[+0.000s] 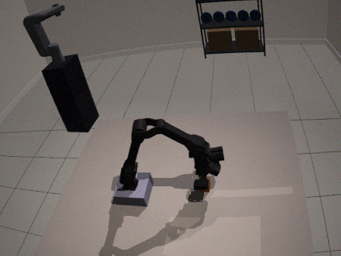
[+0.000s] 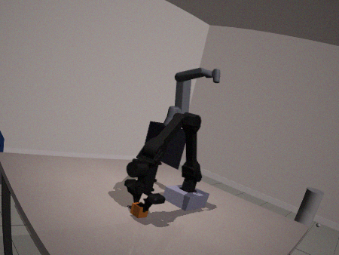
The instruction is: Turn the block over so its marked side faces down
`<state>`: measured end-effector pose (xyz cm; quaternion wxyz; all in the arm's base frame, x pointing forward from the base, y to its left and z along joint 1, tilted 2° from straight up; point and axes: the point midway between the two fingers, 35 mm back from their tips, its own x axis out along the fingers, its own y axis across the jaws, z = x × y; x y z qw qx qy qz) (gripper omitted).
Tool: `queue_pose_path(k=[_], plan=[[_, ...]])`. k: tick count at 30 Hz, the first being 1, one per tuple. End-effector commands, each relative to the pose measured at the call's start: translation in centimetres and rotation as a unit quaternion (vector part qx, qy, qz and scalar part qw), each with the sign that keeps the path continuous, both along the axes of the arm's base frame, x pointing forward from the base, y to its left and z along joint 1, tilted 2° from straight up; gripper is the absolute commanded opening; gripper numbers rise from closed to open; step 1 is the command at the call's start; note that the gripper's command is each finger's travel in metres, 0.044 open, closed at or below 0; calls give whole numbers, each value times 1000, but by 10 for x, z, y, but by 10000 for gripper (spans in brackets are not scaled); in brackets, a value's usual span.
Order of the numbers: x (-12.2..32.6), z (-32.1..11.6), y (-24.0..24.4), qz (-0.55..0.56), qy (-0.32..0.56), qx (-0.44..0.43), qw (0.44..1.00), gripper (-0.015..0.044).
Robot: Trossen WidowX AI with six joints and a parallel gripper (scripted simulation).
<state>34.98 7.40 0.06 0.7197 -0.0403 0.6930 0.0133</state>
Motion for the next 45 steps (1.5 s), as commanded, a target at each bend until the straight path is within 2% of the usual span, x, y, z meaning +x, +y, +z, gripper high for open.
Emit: queue_pose_path(k=[1, 5, 10, 18, 45], plan=[[-1, -2, 0, 2, 2, 0, 1000, 150], [-1, -2, 0, 2, 2, 0, 1000, 123], [-1, 23, 1, 2, 2, 0, 1000, 0], [-1, 28, 2, 3, -3, 1, 1000, 0], [-3, 20, 2, 12, -212, 16, 977, 0]])
